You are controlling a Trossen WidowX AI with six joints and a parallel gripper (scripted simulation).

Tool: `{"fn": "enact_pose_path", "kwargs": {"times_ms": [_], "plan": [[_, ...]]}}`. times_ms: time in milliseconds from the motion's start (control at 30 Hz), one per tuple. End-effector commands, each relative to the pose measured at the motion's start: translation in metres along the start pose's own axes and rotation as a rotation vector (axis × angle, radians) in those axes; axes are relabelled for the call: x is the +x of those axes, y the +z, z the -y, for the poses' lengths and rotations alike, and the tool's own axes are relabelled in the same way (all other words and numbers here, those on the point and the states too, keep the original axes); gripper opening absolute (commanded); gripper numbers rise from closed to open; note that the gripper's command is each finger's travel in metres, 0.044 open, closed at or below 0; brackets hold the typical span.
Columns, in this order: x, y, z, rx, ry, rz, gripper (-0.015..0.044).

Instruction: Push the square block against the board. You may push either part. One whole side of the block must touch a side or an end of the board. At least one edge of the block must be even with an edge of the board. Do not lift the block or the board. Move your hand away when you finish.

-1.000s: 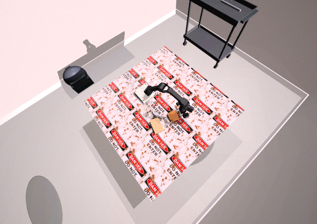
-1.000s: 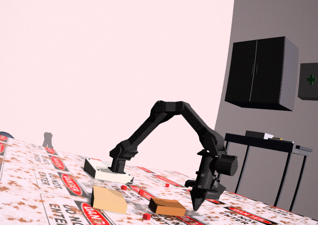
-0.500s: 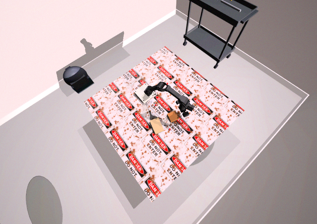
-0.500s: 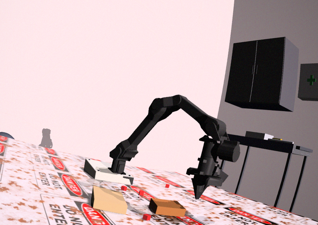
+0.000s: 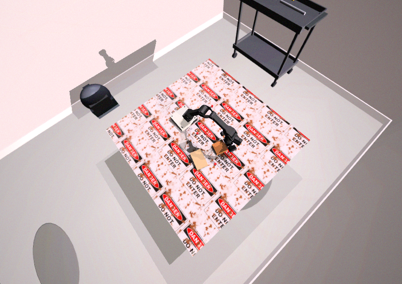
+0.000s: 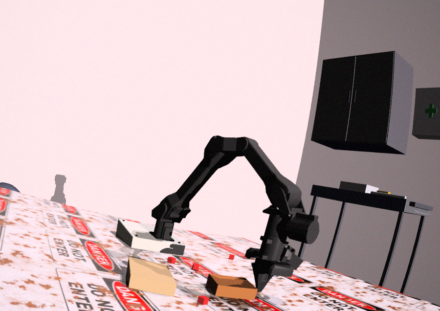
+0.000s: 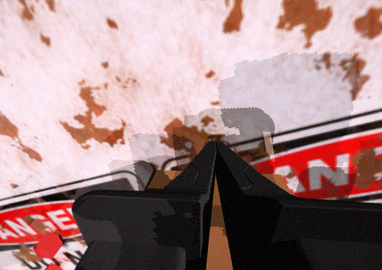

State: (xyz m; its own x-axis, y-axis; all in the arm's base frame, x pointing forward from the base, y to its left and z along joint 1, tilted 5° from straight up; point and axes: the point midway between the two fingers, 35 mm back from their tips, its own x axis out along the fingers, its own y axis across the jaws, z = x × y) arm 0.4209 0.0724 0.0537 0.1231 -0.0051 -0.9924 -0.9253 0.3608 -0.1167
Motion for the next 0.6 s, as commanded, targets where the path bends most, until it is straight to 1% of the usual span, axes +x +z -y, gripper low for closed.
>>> {"fn": "enact_pose_path", "kwargs": {"times_ms": [0, 567], "plan": [[0.005, 0.000, 0.000, -0.006, -0.001, 0.003, 0.0000], [0.005, -0.024, 0.006, -0.006, -0.001, 0.000, 0.0000]]}}
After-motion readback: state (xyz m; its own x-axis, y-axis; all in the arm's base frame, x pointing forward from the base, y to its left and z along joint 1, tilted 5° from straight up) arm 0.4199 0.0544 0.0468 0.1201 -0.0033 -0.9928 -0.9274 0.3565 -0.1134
